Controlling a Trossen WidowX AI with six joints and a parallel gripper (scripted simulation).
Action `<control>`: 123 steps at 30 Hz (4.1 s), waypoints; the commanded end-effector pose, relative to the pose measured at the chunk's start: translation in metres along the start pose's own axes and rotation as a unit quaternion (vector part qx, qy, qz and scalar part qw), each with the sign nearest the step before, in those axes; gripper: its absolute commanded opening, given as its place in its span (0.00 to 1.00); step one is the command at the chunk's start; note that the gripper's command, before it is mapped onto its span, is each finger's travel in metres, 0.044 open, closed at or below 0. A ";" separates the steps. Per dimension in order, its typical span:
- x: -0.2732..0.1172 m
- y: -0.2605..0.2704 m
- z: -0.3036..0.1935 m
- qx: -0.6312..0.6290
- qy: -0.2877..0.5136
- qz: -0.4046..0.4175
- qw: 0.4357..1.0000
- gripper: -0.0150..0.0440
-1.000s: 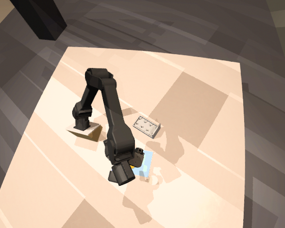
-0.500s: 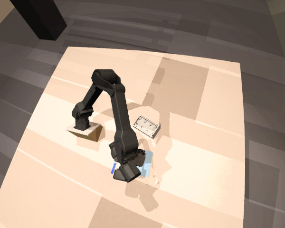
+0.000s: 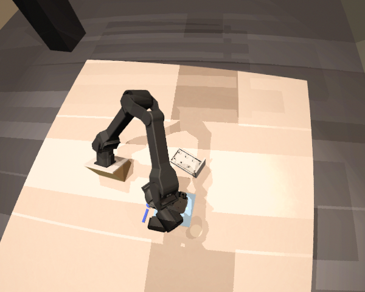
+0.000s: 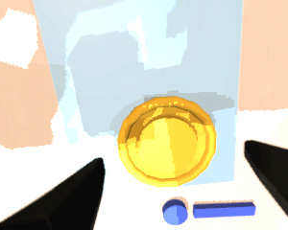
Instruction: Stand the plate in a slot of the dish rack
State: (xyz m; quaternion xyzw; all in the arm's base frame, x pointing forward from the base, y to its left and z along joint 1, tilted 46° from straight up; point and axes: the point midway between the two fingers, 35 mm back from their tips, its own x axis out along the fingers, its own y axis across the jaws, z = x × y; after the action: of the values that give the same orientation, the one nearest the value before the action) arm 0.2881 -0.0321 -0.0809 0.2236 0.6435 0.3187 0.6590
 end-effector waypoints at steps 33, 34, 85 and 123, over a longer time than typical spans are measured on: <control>0.035 0.001 -0.005 0.006 0.006 0.007 1.000 0.84; 0.035 0.001 -0.005 0.006 0.006 0.007 1.000 0.82; -0.140 -0.006 0.015 0.032 0.005 0.002 0.999 0.25; -0.153 0.178 -0.013 0.630 -0.030 0.003 0.776 0.25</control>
State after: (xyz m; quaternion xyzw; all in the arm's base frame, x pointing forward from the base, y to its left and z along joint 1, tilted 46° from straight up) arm 0.2660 -0.0300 0.1418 0.5743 0.6899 -0.1234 0.4231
